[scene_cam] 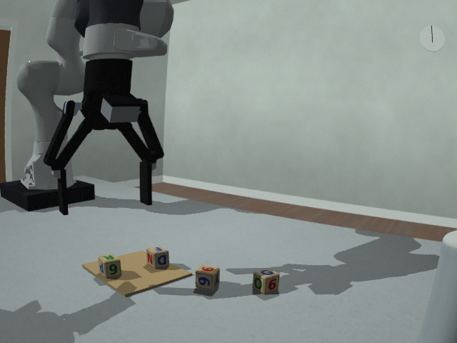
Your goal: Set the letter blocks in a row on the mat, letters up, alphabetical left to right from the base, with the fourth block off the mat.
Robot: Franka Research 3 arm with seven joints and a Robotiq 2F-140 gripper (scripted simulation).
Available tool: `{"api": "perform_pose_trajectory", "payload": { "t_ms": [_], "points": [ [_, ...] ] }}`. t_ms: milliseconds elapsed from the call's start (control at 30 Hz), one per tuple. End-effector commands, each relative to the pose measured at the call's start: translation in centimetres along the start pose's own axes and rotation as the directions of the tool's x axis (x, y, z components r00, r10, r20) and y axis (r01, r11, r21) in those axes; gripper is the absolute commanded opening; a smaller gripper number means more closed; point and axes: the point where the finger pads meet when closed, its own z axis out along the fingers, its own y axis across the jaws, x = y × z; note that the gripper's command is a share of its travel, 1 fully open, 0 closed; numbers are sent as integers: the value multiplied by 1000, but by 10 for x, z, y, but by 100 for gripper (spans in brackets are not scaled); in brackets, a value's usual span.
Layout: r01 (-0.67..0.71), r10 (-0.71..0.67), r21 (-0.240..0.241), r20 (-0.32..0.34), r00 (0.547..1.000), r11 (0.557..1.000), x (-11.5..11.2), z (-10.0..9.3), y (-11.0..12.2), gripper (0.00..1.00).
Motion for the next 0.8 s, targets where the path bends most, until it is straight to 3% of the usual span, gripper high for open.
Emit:
{"api": "perform_pose_trajectory", "payload": {
  "t_ms": [0, 133, 467, 767],
  "points": [
    [16, -16, -3, 0, 1000, 1000, 3, -1, -2, 100],
    [160, -160, -6, 3, 987, 987, 25, -3, -19, 100],
    [303, -303, -8, 5, 953, 953, 46, -3, -38, 100],
    [464, -464, -9, 8, 886, 886, 70, -4, -62, 100]
  ]
}}
